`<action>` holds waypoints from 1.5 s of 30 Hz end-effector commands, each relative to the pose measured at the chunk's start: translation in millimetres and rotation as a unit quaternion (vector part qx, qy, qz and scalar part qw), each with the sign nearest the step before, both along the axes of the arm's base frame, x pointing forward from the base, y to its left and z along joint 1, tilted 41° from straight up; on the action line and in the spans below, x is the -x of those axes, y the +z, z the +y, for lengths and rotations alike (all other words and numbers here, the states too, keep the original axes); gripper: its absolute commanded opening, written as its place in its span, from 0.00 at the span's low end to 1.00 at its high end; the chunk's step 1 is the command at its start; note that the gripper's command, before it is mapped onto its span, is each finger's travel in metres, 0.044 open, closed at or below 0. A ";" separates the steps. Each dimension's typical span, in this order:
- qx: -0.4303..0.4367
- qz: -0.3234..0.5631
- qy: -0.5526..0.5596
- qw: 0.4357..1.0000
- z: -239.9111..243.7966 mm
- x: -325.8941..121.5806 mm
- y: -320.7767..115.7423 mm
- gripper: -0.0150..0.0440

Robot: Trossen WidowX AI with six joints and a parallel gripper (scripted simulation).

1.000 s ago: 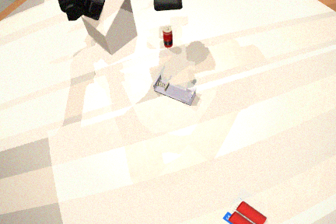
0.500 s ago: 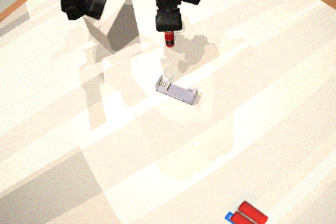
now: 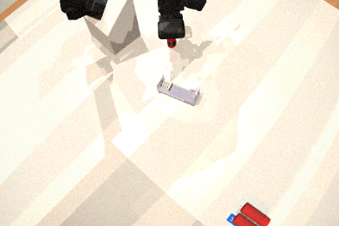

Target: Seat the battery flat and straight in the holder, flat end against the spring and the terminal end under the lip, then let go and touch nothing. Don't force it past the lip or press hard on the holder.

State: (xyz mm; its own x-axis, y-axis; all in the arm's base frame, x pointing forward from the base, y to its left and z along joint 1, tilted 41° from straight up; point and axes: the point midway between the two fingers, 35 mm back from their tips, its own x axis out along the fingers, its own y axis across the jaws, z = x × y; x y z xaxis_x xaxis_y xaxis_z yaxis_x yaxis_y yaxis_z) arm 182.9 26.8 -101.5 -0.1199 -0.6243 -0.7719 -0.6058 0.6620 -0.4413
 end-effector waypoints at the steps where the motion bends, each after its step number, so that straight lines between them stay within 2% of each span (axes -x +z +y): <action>1: 0.002 0.001 0.002 1.000 -4.7 -4.0 2.9 0.25; 23: 0.006 0.001 0.001 1.000 -29.7 -22.5 18.7 0.25; 26: 0.003 0.000 0.000 1.000 -17.1 -24.8 27.1 0.25; 33: 0.004 0.001 0.001 1.000 20.5 -32.9 78.7 0.25; 45: 0.004 0.001 0.005 1.000 20.6 -33.6 78.6 0.25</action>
State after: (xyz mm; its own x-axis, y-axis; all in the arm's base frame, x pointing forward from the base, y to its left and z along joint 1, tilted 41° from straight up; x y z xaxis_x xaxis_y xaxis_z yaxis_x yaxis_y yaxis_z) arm 216.5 47.4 -22.7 -0.1157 -0.6320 -0.7663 -0.6117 0.6532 -0.4463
